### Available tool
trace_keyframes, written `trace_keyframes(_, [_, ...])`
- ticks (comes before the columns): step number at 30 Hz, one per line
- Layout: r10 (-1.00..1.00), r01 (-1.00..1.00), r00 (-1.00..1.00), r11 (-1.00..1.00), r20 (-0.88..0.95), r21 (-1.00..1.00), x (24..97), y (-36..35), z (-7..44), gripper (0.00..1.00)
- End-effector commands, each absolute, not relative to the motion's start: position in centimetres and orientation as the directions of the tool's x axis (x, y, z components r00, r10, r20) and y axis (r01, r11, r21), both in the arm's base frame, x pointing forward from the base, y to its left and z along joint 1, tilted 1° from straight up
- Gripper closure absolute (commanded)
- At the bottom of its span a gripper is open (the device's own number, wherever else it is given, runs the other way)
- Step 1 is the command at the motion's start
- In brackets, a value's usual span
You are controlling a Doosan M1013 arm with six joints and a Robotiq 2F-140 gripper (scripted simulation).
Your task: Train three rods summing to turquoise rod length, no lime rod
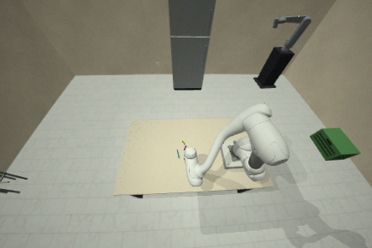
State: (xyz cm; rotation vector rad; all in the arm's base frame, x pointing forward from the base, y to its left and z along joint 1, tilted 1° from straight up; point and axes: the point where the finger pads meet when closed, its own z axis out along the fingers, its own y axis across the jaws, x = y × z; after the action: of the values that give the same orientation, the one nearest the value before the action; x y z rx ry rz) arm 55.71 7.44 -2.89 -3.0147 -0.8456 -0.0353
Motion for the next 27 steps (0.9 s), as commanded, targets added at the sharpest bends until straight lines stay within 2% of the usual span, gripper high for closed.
trace_keyframes(1, [0.520, 0.520, 0.854, -0.854, 0.020, -0.007, 55.3, 7.7, -3.2, 0.97])
trace_keyframes(20, [0.520, 0.520, 0.854, -0.854, 0.020, -0.007, 55.3, 7.7, -3.2, 0.97])
trace_keyframes(27, [0.520, 0.520, 0.854, -0.854, 0.020, -0.007, 55.2, 7.6, -1.3, 0.97])
